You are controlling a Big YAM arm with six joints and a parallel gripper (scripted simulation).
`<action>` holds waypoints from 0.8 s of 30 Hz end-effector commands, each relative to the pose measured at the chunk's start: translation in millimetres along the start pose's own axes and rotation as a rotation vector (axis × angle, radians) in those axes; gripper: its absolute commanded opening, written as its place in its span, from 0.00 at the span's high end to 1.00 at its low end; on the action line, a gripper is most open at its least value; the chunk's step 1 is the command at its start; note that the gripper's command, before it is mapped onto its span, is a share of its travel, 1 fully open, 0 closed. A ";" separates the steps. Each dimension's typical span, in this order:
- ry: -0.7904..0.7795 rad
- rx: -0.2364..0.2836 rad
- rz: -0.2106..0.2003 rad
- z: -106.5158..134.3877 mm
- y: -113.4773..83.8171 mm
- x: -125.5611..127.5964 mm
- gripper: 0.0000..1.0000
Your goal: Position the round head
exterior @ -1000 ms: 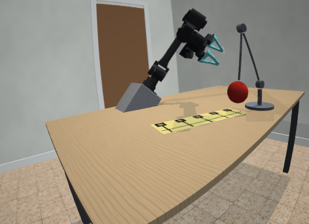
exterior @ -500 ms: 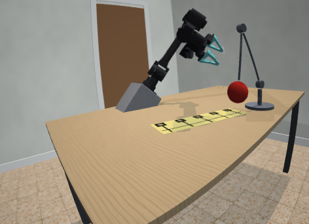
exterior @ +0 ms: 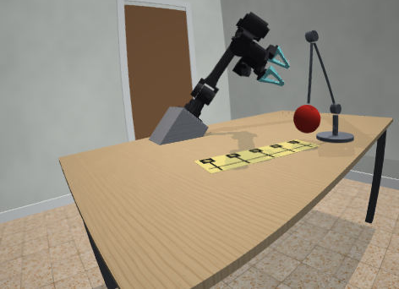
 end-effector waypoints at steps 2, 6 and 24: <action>0.260 -0.025 -0.029 6.4 7.5 -8.6 0.00; 0.260 -0.030 -0.027 6.0 10.4 -8.8 0.00; 0.259 -0.064 -0.019 2.7 27.3 -10.2 0.00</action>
Point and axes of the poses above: the point where the finger pads meet when closed, its own y axis out along the fingers, its own x axis across the jaws, z = x × y, the point moved 9 cm from there along -y, back along the fingers, and after that the axes turned 2 degrees about -y, right-handed, at the moved point
